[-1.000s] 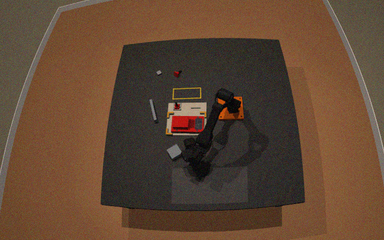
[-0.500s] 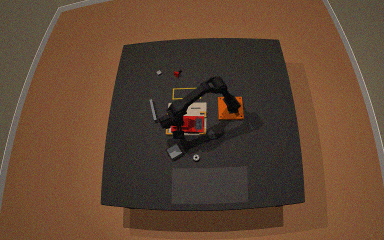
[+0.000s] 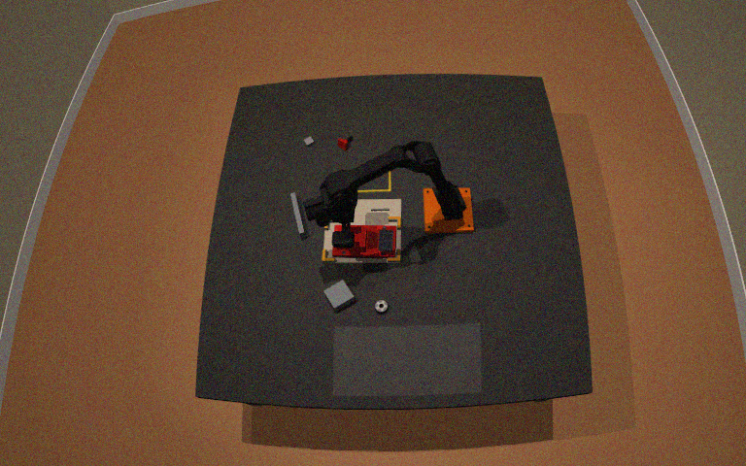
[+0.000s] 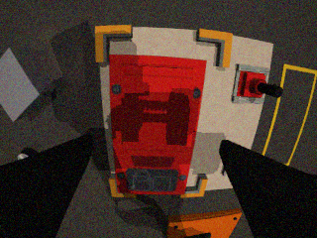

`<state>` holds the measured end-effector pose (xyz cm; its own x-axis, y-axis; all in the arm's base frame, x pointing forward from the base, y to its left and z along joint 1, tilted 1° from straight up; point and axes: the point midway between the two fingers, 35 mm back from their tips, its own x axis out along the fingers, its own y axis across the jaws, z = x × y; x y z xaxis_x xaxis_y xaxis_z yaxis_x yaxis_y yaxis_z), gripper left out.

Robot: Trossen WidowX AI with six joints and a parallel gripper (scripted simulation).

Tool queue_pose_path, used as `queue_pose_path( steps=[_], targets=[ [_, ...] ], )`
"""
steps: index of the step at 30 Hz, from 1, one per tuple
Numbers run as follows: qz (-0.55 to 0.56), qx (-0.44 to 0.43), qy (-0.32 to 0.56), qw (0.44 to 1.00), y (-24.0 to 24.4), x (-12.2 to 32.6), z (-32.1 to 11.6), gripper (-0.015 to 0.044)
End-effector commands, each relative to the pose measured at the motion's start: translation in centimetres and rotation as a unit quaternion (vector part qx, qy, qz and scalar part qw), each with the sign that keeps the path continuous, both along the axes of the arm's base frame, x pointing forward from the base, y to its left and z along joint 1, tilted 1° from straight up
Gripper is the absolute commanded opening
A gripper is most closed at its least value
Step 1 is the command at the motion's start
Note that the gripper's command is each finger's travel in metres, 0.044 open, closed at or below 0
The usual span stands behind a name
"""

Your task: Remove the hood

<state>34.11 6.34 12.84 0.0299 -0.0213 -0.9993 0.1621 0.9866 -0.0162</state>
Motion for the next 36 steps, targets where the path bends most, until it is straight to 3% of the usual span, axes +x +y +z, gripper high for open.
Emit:
queue_pose_path(
  steps=[1, 36],
  targets=[
    [0.001, 0.002, 0.001, 1.0, 0.0, 0.0, -0.3, 0.044],
    [0.001, 0.002, 0.001, 1.0, -0.1, 0.2, -2.9, 0.044]
  ],
)
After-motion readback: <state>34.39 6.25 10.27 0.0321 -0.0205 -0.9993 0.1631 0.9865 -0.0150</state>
